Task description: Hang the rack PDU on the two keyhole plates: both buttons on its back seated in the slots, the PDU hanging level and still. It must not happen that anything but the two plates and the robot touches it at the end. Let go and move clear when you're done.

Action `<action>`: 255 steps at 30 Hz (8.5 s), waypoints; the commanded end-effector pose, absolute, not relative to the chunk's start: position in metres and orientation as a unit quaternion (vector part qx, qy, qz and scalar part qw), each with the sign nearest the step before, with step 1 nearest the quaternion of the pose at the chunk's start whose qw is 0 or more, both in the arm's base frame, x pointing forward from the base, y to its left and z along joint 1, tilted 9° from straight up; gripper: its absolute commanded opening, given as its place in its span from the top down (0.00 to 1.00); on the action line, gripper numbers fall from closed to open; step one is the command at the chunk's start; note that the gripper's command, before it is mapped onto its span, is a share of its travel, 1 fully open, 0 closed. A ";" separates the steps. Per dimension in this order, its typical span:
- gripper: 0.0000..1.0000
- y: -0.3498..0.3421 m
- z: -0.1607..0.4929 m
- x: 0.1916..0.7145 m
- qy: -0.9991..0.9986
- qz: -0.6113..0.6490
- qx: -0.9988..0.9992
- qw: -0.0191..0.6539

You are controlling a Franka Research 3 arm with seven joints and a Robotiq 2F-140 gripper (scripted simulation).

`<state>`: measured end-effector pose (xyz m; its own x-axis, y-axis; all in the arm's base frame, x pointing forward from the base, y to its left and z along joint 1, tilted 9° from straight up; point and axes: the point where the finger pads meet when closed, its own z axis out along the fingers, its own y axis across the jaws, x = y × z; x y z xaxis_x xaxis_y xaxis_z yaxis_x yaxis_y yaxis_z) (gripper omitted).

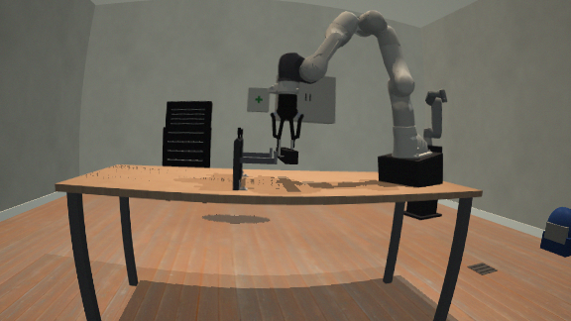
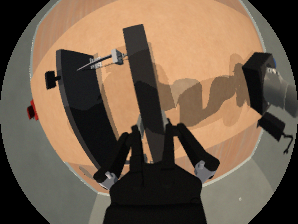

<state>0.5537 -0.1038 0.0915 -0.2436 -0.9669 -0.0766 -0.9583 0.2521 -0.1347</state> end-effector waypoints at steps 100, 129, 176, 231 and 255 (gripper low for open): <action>1.00 -0.109 0.097 0.571 0.791 -0.033 -0.607 0.071; 1.00 -0.110 0.098 0.577 0.791 -0.033 -0.607 0.071; 1.00 -0.110 0.083 0.579 0.791 -0.033 -0.607 0.071; 0.00 -0.110 0.083 0.579 0.791 -0.033 -0.607 0.071; 0.00 -0.112 0.141 0.570 0.791 -0.033 -0.607 0.071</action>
